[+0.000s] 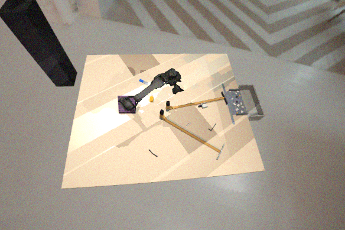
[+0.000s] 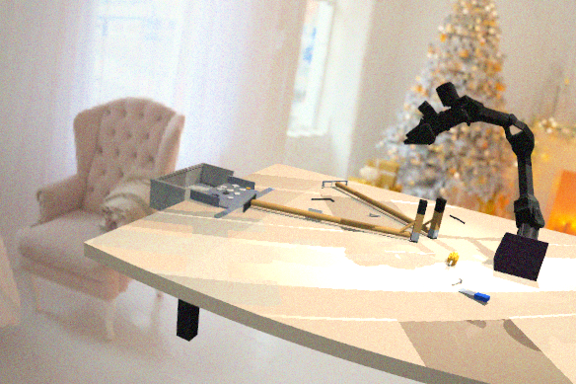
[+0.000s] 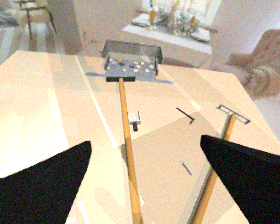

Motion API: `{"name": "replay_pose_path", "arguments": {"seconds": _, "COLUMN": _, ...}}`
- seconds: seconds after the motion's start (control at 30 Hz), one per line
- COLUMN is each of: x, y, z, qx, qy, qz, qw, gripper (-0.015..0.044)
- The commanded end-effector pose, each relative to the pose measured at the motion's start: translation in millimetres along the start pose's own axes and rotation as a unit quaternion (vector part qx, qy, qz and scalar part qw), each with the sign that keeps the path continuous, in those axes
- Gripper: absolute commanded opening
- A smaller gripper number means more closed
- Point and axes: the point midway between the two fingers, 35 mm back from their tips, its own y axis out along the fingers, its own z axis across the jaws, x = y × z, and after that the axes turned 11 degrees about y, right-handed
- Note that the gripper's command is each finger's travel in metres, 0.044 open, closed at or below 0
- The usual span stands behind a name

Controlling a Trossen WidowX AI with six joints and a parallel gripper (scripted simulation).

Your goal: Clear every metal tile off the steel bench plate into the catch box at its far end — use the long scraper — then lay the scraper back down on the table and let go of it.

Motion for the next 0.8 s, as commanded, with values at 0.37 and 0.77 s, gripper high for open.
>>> {"name": "replay_pose_path", "arguments": {"seconds": 0.37, "x": -10, "y": 55, "z": 8, "qx": -0.004, "qy": -0.006, "qz": 0.063, "qw": 0.998, "gripper": 0.044}}
{"name": "replay_pose_path", "arguments": {"seconds": 0.77, "x": -25, "y": 100, "z": 11, "qx": -0.007, "qy": -0.007, "qz": 0.116, "qw": 0.993, "gripper": 0.044}}
